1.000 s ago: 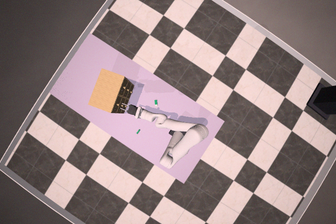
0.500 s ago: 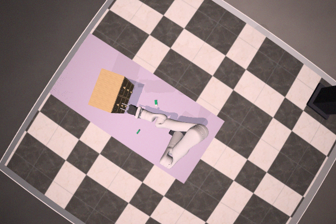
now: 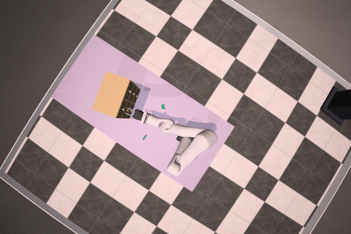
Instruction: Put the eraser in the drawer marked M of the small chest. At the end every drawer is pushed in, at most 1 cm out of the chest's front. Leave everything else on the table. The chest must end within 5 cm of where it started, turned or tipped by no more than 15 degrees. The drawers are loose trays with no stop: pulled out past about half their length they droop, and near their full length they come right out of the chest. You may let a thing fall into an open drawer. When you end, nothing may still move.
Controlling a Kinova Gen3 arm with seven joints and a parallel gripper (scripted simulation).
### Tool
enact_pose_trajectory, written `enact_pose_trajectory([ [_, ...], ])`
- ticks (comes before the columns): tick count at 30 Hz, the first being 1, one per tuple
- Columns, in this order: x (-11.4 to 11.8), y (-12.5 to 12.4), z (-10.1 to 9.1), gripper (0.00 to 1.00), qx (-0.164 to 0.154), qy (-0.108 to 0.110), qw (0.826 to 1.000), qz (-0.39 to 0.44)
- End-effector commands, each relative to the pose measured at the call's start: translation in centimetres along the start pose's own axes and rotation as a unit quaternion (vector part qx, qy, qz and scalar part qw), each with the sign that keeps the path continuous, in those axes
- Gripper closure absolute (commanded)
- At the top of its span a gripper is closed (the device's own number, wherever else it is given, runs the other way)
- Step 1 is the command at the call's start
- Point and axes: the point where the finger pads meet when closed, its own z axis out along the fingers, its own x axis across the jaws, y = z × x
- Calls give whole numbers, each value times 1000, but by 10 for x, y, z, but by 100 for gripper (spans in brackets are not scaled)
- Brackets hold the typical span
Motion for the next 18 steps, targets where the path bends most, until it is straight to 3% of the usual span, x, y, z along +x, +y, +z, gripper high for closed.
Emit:
enact_pose_trajectory([
  [1,2,-6,5,33,4,2,1000,-2],
  [18,2,-14,28,33,4,2,1000,-3],
])
